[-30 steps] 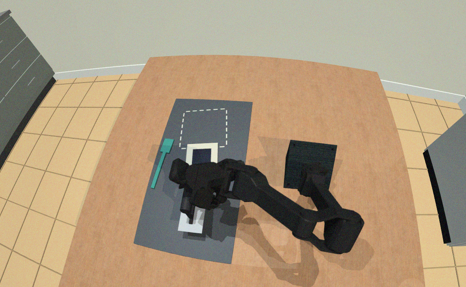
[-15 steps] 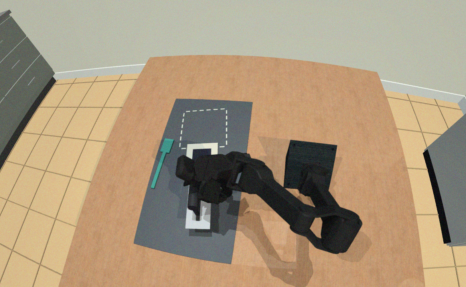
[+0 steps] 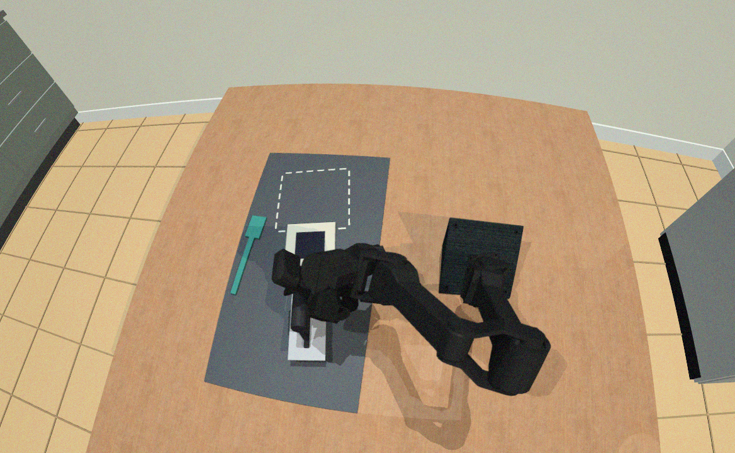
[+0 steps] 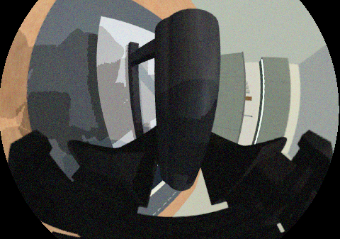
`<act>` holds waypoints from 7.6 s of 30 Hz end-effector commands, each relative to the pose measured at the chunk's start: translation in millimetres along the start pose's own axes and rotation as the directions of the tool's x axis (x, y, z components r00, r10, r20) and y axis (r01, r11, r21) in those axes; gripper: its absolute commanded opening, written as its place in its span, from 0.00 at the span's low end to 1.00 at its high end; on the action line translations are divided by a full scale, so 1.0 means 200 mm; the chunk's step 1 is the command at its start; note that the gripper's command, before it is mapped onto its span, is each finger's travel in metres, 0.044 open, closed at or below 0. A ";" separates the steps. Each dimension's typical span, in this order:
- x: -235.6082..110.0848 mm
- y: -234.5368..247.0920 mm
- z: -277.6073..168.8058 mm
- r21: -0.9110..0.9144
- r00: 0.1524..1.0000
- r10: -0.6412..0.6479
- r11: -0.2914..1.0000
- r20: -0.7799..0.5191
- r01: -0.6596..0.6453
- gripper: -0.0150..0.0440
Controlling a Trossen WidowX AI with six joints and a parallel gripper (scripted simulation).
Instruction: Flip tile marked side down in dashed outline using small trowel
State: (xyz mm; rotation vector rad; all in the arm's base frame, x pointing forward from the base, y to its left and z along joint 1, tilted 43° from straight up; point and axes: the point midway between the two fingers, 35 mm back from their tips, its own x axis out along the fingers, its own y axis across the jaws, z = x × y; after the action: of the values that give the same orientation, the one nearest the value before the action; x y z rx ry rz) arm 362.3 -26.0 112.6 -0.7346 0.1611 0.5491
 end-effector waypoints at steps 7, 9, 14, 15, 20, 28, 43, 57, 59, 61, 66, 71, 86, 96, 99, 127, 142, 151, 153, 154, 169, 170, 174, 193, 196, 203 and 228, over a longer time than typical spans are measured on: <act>0.04 0.03 -0.01 0.005 1.000 -0.013 1.000 -0.003 0.013 0.25; 0.04 0.03 -0.02 0.005 1.000 -0.013 1.000 -0.003 0.013 0.25; 0.04 0.03 -0.06 0.004 1.000 -0.012 1.000 -0.004 0.012 0.25; 0.04 0.02 -0.07 0.004 1.000 -0.012 1.000 -0.005 0.012 0.25; 0.04 0.02 -0.11 0.004 1.000 -0.011 1.000 -0.005 0.011 0.25; 0.03 0.01 -0.17 0.003 1.000 -0.011 1.000 -0.006 0.011 0.25; 0.02 0.01 -0.28 0.003 1.000 -0.013 1.000 -0.005 0.013 0.25; -0.06 -0.08 -0.27 -0.077 0.997 -0.016 0.997 -0.072 0.010 0.25; -0.08 -0.10 -0.28 -0.078 0.997 -0.016 0.997 -0.072 0.010 0.25; -0.09 -0.12 -0.29 -0.078 0.997 -0.015 0.997 -0.073 0.010 0.25; -0.13 -0.16 -0.33 -0.079 0.997 -0.015 0.997 -0.073 0.010 0.25; -0.16 -0.20 -0.38 -0.079 0.997 -0.015 0.997 -0.074 0.009 0.25; -0.22 -0.27 -0.57 -0.081 0.997 -0.015 0.997 -0.075 0.009 0.25; -0.22 -0.26 -0.71 -0.083 0.997 -0.016 0.997 -0.076 0.009 0.25; -0.22 -0.26 -0.72 -0.083 0.997 -0.016 0.997 -0.076 0.009 0.25; -0.29 -0.35 -0.41 -0.080 0.997 -0.015 0.997 -0.075 0.009 0.25; -0.29 -0.35 -0.41 -0.080 0.997 -0.015 0.997 -0.075 0.009 0.25; -0.29 -0.35 -0.41 -0.080 0.997 -0.015 0.997 -0.075 0.009 0.25; -0.29 -0.35 -0.41 -0.080 0.997 -0.015 0.997 -0.075 0.009 0.25; -0.29 -0.35 -0.41 -0.080 0.997 -0.015 0.997 -0.075 0.009 0.25; -0.08 -0.36 -0.29 0.163 0.974 0.112 0.983 -0.197 -0.080 0.25; -0.06 -0.36 -0.27 0.191 0.969 0.125 0.978 -0.212 -0.085 0.25; 0.01 -0.35 -0.21 0.298 0.947 0.177 0.950 -0.270 -0.092 0.25; 0.17 -0.23 0.22 0.606 0.739 0.343 0.788 -0.579 0.108 0.25; 0.16 -0.20 0.30 0.612 0.698 0.346 0.773 -0.627 0.167 0.25; 0.11 -0.15 0.49 0.582 0.601 0.320 0.751 -0.733 0.311 0.25; 0.10 -0.08 0.62 0.540 0.546 0.280 0.740 -0.790 0.401 0.25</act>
State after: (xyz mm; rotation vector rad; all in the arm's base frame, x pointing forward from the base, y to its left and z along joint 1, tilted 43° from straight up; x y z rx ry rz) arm 380.6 56.6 208.5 -0.2026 1.2159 -0.0166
